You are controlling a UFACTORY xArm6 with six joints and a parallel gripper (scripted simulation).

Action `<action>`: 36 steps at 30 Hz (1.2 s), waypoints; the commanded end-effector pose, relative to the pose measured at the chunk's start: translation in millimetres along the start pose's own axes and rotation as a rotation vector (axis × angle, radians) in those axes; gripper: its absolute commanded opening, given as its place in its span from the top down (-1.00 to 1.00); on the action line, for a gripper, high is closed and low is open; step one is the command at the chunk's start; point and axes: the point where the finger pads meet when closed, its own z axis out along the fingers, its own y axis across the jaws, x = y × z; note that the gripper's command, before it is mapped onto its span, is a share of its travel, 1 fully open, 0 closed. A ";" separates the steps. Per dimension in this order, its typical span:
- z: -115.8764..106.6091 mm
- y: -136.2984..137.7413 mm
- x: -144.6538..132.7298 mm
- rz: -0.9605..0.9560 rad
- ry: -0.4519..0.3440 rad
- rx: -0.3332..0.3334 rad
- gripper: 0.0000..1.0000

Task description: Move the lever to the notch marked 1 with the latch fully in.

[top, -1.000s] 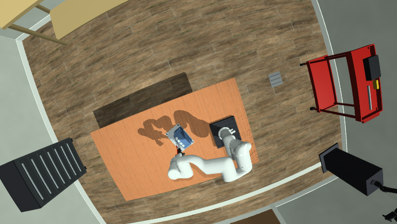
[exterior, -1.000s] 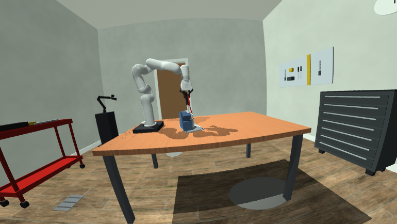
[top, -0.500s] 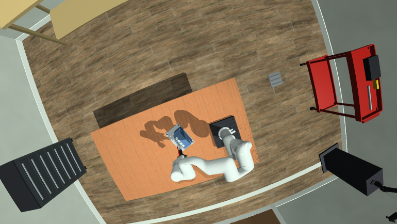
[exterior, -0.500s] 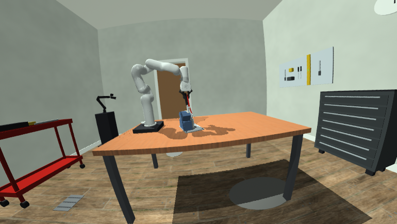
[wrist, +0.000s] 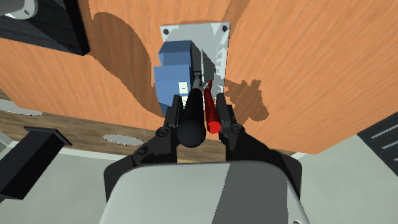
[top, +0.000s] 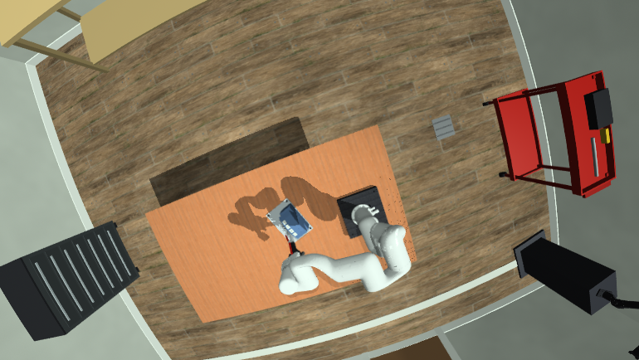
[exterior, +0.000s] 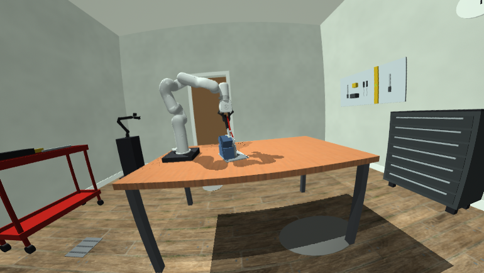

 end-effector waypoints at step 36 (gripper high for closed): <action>-0.2 0.6 1.8 0.000 -0.001 -0.002 -0.99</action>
